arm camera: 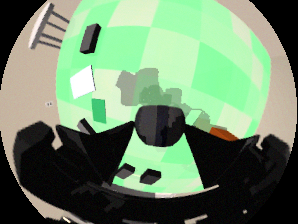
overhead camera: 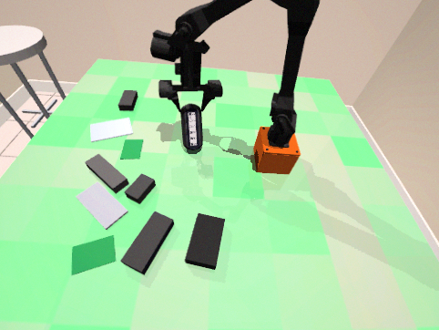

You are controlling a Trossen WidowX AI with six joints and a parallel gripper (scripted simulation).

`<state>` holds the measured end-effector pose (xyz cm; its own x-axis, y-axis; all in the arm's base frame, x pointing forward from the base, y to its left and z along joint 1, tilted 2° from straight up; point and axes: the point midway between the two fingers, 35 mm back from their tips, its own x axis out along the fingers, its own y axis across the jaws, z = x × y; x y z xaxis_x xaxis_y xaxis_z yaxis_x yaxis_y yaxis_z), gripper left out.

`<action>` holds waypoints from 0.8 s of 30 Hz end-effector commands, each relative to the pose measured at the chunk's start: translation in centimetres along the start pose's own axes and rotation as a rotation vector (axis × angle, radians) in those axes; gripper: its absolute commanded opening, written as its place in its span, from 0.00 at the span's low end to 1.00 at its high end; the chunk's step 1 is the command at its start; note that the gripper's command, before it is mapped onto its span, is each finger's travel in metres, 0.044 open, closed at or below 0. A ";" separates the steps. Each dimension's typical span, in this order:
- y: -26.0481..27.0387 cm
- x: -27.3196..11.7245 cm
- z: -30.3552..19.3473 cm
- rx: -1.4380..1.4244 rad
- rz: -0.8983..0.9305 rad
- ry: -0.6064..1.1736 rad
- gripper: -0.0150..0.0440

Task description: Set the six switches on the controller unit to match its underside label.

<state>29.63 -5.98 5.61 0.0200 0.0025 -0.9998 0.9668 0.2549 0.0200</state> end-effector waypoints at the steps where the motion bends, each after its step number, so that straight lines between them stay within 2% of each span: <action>1: 0.0 0.0 -0.7 -0.002 -0.004 0.019 0.83; 24: 0.0 -0.5 -2.5 -0.002 -0.004 0.021 0.83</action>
<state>29.20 -4.19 6.20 0.0169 0.0091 -0.9998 0.9660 0.2579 0.0187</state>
